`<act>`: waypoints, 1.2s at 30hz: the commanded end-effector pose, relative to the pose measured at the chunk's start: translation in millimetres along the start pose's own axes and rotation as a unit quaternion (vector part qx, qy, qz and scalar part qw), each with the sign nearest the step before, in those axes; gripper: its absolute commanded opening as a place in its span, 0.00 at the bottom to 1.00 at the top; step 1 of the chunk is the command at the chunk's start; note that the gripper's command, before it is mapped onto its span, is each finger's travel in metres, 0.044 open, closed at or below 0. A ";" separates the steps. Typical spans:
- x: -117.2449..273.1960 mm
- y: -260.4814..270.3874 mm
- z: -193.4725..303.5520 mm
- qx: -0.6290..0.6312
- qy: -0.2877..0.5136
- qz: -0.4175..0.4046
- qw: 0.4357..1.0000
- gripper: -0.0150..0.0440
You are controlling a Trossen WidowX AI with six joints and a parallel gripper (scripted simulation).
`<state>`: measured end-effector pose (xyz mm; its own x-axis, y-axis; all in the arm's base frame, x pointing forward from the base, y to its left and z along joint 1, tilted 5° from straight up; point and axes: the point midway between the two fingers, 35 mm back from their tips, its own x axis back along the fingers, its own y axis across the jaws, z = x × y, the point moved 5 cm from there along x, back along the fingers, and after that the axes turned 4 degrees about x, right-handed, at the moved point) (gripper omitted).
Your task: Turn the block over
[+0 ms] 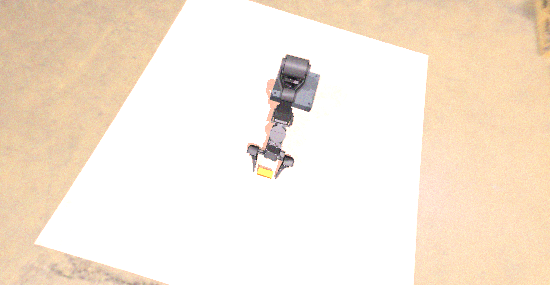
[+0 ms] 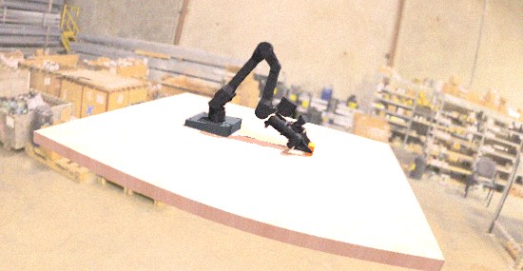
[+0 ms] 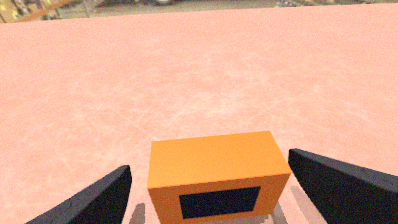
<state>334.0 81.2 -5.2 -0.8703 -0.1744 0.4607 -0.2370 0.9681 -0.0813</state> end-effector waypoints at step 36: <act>11.0 -8.5 -126.7 0.000 0.403 -0.027 0.915 1.00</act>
<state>371.7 91.5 108.0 -0.3179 -0.0414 0.9472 -0.2722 0.9610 -0.0494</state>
